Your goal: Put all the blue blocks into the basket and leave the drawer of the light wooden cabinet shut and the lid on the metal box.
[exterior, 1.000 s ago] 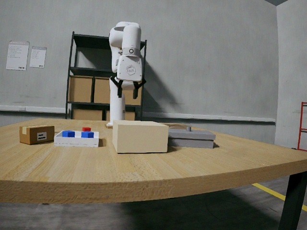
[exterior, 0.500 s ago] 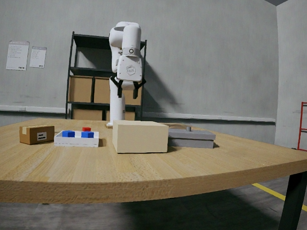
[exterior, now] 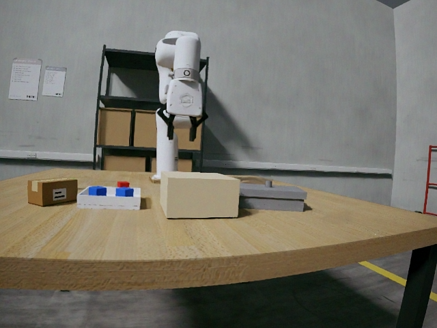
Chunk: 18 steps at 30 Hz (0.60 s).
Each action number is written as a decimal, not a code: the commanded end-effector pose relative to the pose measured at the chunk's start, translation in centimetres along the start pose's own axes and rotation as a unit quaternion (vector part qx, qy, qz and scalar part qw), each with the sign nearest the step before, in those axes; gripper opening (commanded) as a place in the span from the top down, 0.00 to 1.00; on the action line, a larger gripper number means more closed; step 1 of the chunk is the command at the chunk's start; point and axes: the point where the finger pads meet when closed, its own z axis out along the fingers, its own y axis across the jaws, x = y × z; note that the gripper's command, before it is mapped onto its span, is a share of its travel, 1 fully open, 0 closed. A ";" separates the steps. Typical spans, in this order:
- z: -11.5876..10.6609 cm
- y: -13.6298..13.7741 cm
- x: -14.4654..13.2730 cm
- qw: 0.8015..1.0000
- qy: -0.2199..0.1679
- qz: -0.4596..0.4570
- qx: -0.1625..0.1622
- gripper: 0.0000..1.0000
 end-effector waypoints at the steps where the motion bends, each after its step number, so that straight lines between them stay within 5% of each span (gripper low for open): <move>1: 0.1 0.0 -0.1 1.000 -0.002 0.000 0.000 0.38; 18: 3.4 0.0 -0.1 1.000 -0.002 0.000 0.000 0.38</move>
